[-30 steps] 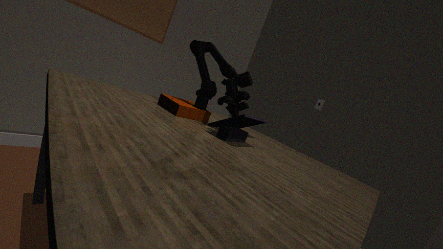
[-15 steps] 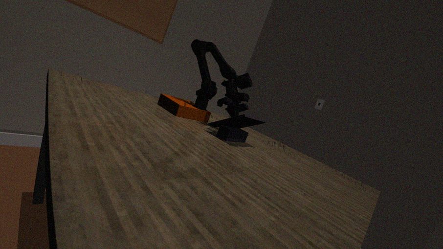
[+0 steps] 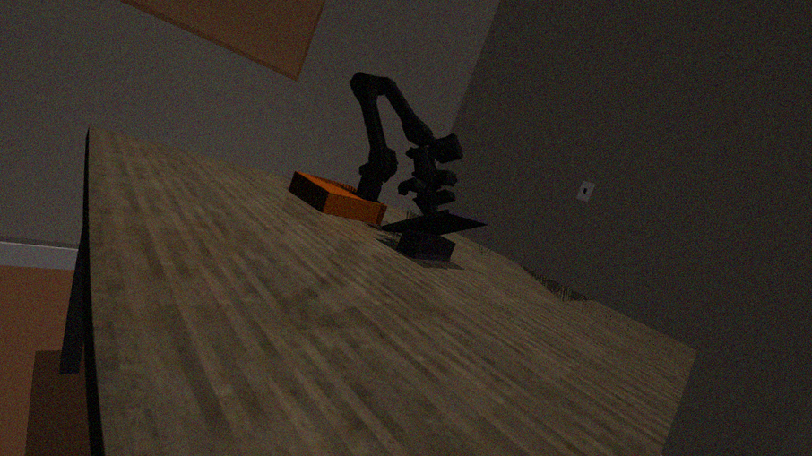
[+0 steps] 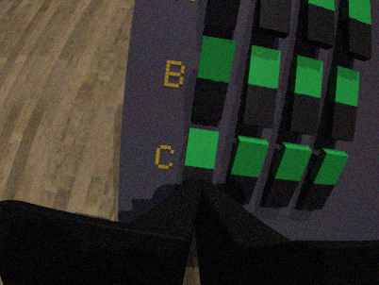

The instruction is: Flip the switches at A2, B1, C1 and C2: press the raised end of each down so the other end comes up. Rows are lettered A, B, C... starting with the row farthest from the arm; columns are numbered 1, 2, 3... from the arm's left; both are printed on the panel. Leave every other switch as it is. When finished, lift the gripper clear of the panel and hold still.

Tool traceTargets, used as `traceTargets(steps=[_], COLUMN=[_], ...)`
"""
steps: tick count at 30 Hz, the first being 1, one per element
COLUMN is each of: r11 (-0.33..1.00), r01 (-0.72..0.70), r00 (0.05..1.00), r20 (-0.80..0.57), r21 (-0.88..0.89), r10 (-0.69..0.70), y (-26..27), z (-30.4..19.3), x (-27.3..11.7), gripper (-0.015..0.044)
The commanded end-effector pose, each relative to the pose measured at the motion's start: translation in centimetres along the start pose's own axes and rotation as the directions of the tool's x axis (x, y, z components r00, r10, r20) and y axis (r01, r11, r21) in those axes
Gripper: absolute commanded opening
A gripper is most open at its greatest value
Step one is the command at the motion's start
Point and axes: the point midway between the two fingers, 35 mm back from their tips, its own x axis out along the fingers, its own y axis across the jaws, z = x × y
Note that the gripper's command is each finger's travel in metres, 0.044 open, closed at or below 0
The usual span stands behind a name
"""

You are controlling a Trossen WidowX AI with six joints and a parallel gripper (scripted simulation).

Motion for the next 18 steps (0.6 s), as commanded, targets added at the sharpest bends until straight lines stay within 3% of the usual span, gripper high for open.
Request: traceTargets(steps=[1,18], r11=[1.000,1.000], r01=[-0.002,-0.002], r00=[1.000,1.000], r20=[-0.004,-0.004], r21=[-0.004,-0.004], r10=[0.002,0.002], y=[0.02,0.02], z=[-0.17,-0.18], x=[0.07,0.30], gripper=[0.0000,0.0000])
